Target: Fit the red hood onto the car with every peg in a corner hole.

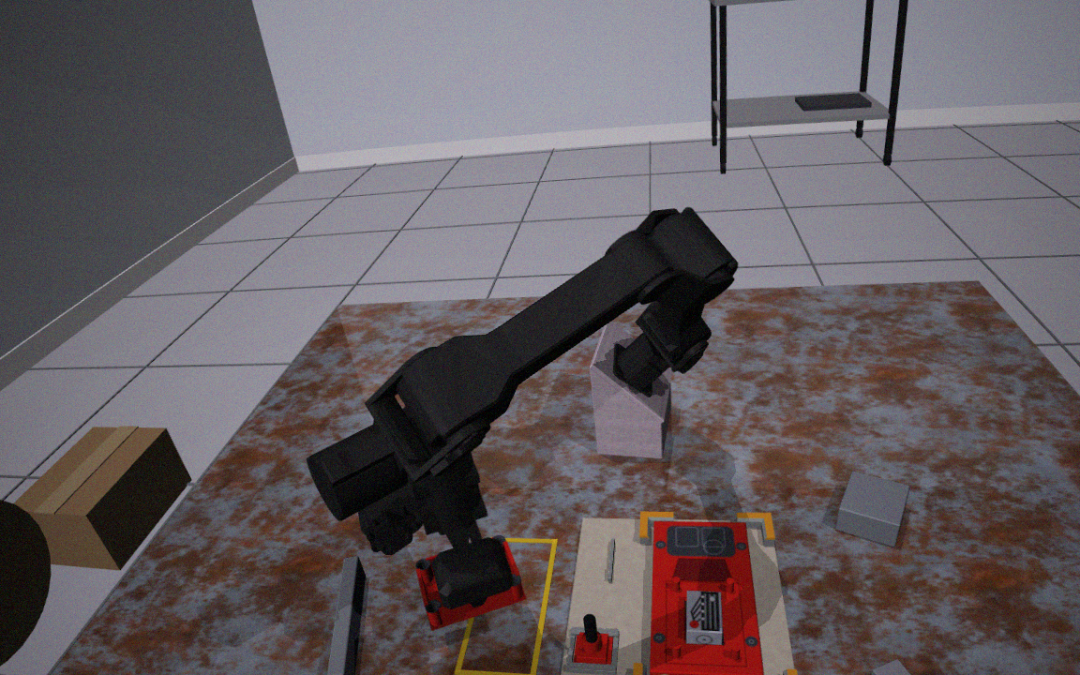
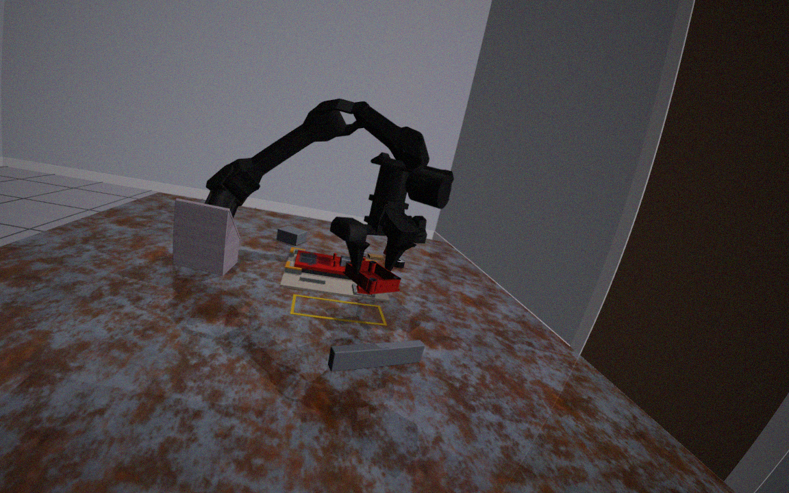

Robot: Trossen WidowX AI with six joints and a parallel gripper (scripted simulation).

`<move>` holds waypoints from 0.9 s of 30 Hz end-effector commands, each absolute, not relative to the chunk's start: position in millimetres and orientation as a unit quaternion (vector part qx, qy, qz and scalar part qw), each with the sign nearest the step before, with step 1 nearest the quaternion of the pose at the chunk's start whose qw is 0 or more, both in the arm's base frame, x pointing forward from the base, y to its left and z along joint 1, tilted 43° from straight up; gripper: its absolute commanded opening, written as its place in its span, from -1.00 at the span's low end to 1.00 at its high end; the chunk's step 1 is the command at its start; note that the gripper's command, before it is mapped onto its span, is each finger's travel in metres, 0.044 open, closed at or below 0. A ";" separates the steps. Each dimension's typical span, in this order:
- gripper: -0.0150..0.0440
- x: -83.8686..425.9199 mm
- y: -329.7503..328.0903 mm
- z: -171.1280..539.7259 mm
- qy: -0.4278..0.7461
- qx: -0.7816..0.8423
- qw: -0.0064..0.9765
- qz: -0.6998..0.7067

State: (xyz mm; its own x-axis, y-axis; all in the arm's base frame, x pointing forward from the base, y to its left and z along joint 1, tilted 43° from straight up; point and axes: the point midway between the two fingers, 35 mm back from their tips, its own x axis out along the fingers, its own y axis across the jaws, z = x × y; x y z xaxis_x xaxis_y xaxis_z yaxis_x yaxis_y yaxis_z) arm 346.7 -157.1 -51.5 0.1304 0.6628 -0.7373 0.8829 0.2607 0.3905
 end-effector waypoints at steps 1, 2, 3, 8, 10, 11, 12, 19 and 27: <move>-0.49 348.0 -157.0 -50.3 0.642 0.614 0.436 -0.143; -0.49 348.0 -157.0 -50.3 0.641 0.618 0.430 -0.149; -0.49 348.0 -157.0 -50.2 0.639 0.622 0.424 -0.155; -0.49 348.2 -157.0 -50.1 0.631 0.642 0.394 -0.186; -0.49 348.3 -157.0 -50.0 0.627 0.650 0.381 -0.198; -0.49 348.3 -157.0 -50.0 0.625 0.653 0.375 -0.204; -0.49 348.4 -157.0 -49.9 0.623 0.657 0.368 -0.210; -0.49 348.6 -156.9 -49.7 0.608 0.680 0.323 -0.252; -0.49 348.9 -156.8 -49.5 0.586 0.704 0.269 -0.298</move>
